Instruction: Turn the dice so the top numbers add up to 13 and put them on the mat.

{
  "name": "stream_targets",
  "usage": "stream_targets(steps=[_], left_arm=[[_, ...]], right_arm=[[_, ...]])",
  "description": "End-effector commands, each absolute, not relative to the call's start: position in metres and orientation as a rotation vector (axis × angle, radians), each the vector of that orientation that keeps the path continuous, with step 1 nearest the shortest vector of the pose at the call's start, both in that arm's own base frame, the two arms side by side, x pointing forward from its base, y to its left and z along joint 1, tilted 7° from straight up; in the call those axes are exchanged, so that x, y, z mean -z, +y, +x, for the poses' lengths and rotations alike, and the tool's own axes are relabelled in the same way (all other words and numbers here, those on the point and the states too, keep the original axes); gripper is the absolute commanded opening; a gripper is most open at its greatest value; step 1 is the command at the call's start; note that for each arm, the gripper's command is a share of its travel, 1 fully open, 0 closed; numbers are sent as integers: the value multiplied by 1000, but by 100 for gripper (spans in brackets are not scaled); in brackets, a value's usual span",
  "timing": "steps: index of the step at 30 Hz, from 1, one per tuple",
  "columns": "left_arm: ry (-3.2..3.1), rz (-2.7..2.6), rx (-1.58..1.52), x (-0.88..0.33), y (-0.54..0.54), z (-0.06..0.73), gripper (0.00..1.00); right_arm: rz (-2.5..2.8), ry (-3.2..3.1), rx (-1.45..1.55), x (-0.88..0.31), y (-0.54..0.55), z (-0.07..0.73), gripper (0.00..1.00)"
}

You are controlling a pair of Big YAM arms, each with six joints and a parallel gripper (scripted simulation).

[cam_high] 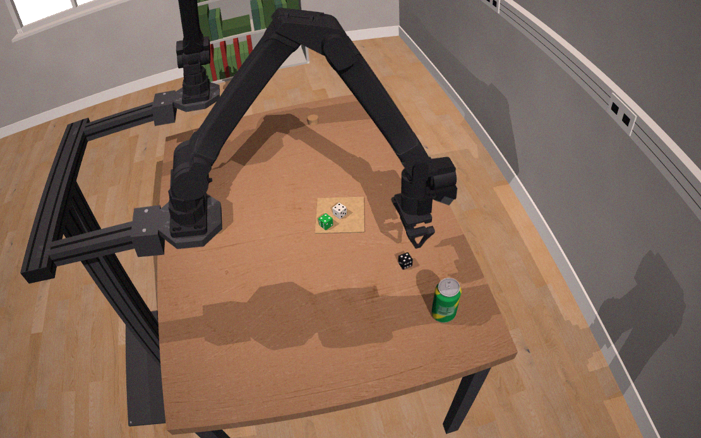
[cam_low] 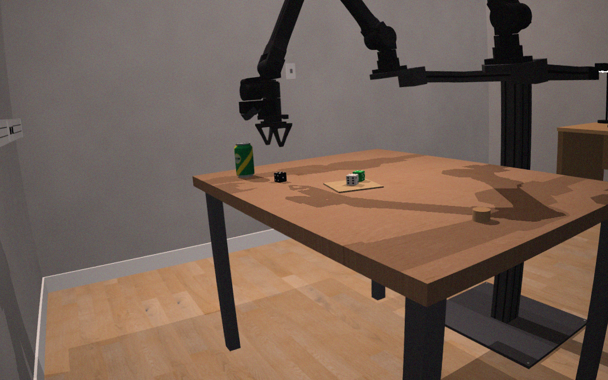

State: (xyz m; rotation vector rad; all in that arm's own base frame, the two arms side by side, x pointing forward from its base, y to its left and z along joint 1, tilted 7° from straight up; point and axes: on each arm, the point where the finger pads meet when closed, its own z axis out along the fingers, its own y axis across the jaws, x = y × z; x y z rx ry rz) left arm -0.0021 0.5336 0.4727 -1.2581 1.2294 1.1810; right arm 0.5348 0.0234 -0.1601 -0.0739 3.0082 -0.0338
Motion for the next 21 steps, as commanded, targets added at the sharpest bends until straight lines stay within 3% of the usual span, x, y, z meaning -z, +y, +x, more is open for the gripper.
stream_targets(steps=[1, 21], left_arm=[[1191, -1202, -1225, -510, 538, -5, 100], [1191, -1202, -1225, -510, 538, -5, 100]], right_arm=[[-72, 3030, 35, 168, 27, 534, 100], [-272, 3016, 47, 194, 24, 522, 100]])
